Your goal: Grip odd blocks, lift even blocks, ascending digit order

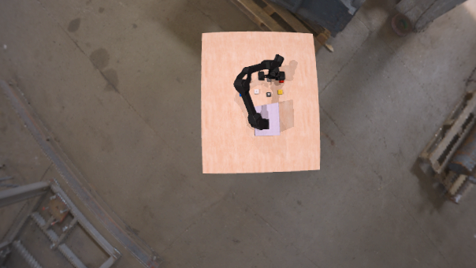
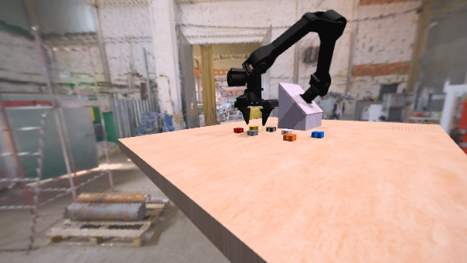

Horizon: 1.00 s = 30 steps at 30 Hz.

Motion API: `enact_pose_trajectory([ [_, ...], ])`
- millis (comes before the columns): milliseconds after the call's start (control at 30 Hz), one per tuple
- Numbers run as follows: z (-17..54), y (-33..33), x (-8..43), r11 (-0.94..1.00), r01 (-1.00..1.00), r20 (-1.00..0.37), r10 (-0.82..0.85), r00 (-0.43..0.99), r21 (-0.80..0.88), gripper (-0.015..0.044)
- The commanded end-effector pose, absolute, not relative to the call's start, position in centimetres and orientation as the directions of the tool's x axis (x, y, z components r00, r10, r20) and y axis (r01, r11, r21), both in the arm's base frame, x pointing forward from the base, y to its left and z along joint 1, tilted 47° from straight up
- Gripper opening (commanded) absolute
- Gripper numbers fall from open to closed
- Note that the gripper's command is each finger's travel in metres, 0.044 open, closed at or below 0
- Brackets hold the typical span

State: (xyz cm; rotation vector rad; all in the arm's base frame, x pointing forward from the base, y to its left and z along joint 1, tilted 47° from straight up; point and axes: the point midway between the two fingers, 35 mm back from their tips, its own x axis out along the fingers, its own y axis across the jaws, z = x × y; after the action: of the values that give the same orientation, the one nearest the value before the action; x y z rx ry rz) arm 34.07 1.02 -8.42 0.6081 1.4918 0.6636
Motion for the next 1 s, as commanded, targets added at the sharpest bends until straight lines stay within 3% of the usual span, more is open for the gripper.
enact_pose_trajectory([
  [0,-8.4,0.7,34.3,0.687,-0.018,-0.687,0.726,-0.003,0.726,0.0400],
  [833,-10.9,3.4,34.3,0.686,-0.018,-0.686,0.728,-0.003,0.728,0.0400],
  [967,-10.9,3.4,34.3,0.686,-0.018,-0.686,0.728,-0.003,0.728,0.0295],
])
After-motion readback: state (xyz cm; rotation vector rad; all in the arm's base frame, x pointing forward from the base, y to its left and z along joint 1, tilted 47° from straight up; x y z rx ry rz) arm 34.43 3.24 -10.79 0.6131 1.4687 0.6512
